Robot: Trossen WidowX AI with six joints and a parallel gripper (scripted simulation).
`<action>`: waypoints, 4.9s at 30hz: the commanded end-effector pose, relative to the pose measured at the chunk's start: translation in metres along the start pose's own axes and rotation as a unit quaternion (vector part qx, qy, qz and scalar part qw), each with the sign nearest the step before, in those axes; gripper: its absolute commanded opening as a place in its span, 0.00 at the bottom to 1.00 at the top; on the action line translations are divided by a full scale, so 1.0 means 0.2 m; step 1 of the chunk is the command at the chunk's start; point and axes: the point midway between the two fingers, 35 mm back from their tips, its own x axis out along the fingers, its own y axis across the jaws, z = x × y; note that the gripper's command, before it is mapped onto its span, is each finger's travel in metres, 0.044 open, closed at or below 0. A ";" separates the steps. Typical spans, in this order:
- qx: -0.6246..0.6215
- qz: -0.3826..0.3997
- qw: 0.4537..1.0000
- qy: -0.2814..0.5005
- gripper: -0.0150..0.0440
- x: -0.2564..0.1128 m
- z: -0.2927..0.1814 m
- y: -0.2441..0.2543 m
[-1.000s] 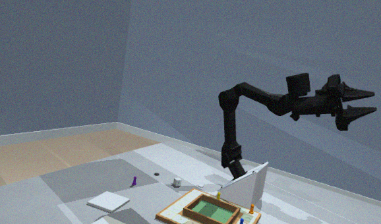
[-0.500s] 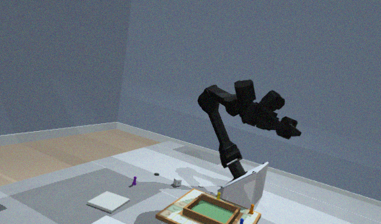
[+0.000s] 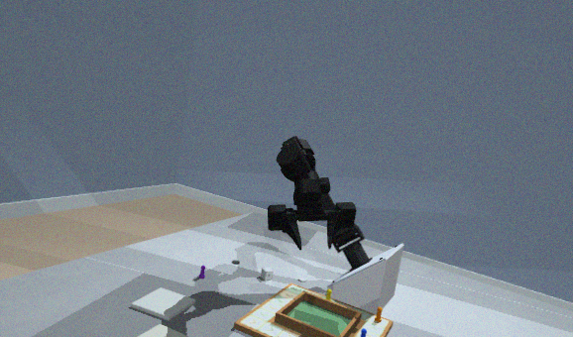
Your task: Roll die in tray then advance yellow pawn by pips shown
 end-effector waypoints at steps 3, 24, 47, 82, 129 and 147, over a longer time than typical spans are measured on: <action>0.124 -0.081 0.983 0.105 0.72 -0.19 -0.42 -0.29; 0.414 -0.317 0.774 0.358 0.72 -0.99 -1.51 -0.43; 0.414 -0.318 0.774 0.358 0.72 -0.92 -1.62 -0.46; 0.418 -0.313 0.774 0.358 0.25 -0.90 -1.60 -0.48; 0.216 -0.189 0.864 0.414 0.25 -0.82 -1.02 -0.35; -0.016 -0.079 0.888 0.453 0.25 -0.56 -0.91 -0.24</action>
